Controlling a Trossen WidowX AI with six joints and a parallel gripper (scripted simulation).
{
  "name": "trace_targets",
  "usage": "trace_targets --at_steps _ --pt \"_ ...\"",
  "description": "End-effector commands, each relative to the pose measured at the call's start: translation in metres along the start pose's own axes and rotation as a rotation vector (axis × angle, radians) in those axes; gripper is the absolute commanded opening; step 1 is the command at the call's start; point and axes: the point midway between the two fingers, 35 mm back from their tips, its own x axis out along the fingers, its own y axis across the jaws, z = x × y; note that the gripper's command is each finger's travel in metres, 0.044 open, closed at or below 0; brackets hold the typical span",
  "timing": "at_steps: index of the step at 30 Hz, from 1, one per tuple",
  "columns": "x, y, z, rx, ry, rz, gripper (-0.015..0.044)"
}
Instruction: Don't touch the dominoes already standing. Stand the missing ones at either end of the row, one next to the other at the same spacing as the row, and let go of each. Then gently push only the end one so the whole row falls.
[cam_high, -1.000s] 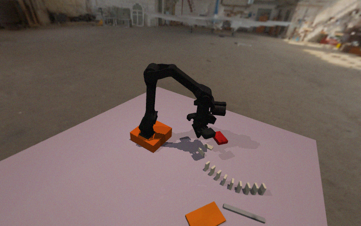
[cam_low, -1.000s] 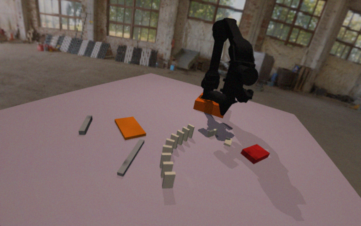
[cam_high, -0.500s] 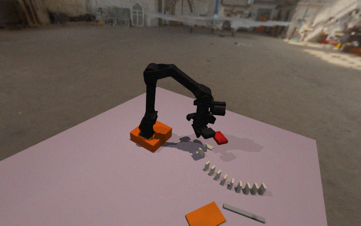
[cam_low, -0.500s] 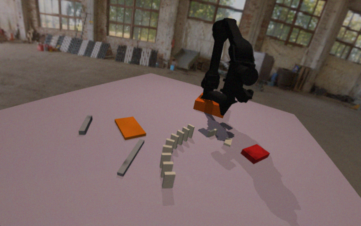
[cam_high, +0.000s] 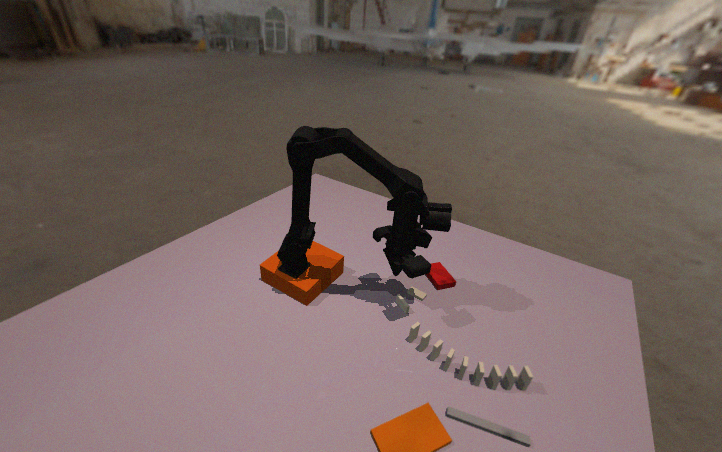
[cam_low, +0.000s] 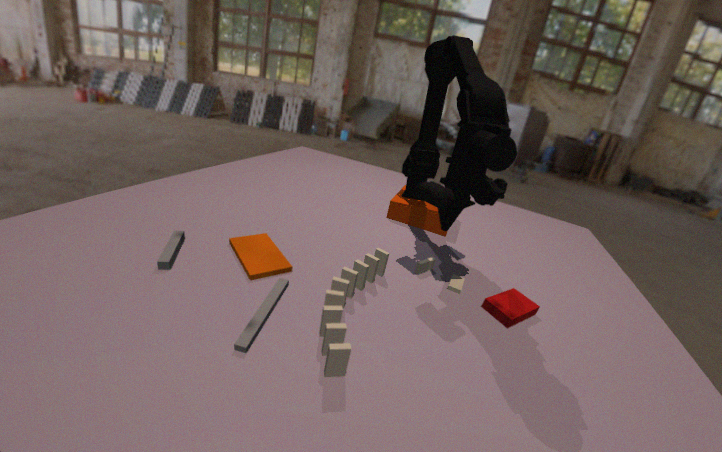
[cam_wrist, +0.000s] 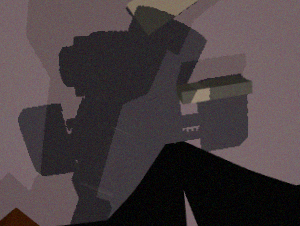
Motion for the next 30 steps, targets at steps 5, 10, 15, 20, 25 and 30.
trace_targets --at_steps 5,10,15,20,25,30 --pt "0.000 -0.001 0.000 -0.004 0.002 -0.006 0.0000" --pt "0.000 -0.001 0.000 -0.004 0.002 -0.006 0.0000" --pt "0.024 -0.003 0.002 -0.004 0.002 -0.006 0.0000" --pt "0.080 -0.003 0.001 -0.004 0.002 -0.006 0.0000" --pt "0.080 -0.003 0.001 -0.004 0.002 -0.006 0.0000" --pt "0.080 -0.010 0.001 -0.004 0.002 -0.006 0.0000"
